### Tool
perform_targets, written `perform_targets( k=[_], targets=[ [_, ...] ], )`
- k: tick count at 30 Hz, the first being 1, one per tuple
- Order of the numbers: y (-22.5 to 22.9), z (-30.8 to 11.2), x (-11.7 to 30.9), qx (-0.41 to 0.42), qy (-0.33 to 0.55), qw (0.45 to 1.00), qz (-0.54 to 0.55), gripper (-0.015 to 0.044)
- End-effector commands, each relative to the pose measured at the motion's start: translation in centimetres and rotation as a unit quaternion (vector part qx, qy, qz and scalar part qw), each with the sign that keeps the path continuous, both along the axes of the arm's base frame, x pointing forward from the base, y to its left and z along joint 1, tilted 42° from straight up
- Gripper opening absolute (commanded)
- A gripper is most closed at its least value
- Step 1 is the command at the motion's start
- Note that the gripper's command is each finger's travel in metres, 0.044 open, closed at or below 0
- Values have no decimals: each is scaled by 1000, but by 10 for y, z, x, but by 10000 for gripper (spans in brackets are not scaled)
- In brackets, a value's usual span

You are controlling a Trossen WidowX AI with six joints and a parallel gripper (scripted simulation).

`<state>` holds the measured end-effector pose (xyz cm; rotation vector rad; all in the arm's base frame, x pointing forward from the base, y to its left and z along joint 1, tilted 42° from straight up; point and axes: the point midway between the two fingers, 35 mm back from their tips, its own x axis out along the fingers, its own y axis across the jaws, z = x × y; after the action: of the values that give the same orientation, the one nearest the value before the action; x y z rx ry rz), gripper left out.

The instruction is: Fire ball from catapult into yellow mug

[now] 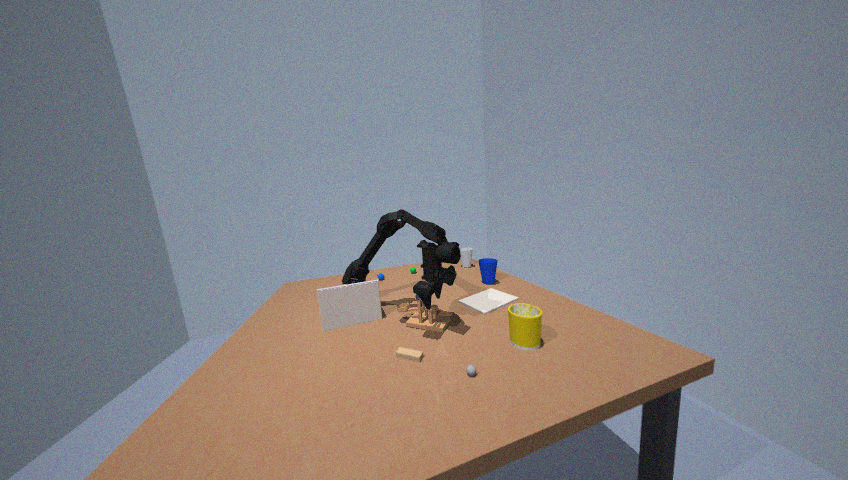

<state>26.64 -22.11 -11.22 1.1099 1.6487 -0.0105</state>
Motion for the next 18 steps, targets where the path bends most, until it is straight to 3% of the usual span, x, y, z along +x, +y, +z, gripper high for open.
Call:
perform_targets(
  k=[1, 18],
  targets=[
    [4, -5, 1, 0, -1, 1000, -3, 440],
    [22, -26, 3, 1, -2, 1000, -3, 440]
  ],
)
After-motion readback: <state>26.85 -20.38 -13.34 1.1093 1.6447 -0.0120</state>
